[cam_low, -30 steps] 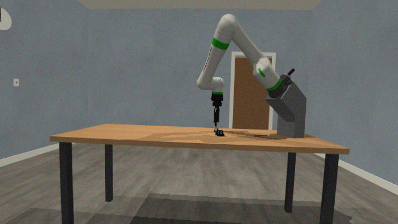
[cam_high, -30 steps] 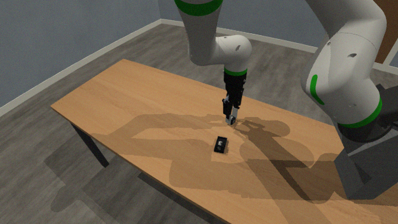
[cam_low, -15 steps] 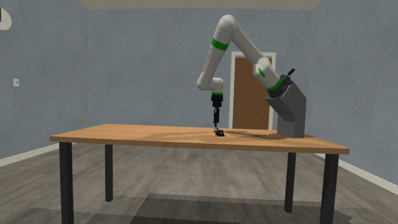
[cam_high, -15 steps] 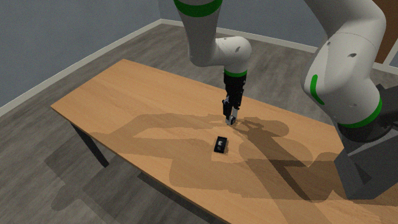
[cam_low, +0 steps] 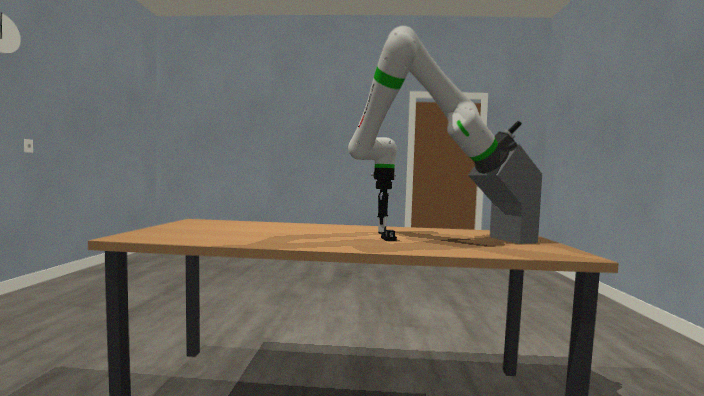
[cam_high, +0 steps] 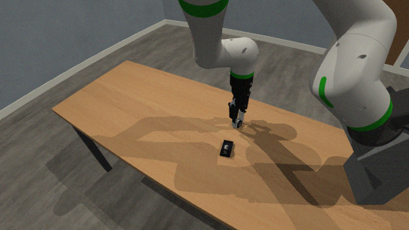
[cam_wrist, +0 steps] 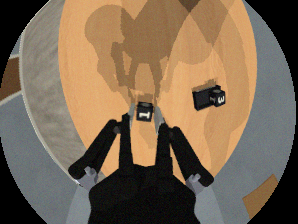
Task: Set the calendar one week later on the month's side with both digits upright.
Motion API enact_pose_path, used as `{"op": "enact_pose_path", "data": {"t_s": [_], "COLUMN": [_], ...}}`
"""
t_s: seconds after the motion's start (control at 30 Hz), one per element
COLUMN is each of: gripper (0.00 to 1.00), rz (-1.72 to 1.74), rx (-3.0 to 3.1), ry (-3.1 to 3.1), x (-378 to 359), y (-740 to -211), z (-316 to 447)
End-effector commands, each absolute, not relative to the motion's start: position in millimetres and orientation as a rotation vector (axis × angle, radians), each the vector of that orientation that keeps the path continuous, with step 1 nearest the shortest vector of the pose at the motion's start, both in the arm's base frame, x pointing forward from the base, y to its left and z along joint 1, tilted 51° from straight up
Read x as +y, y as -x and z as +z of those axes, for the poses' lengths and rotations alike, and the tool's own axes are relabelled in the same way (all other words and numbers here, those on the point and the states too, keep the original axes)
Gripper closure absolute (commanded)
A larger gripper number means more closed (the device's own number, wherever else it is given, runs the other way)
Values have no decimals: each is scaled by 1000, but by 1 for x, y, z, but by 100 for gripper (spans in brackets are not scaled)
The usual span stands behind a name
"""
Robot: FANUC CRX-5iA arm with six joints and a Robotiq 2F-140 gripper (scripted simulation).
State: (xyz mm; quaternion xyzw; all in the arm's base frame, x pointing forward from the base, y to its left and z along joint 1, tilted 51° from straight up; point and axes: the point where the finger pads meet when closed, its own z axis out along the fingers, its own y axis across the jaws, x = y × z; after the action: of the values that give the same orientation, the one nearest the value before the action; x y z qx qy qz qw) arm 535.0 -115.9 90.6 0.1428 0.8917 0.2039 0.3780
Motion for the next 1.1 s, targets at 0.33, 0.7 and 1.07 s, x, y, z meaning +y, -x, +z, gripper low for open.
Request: {"op": "enact_pose_path", "data": {"t_s": [0.33, 0.7, 1.07], "gripper": [71, 83, 83], "rz": [521, 521, 521], "rx": [2279, 2279, 2279], "ry": [-365, -365, -365], "x": [-116, -116, -116], "y": [-535, -535, -535], "z": [91, 91, 91]}}
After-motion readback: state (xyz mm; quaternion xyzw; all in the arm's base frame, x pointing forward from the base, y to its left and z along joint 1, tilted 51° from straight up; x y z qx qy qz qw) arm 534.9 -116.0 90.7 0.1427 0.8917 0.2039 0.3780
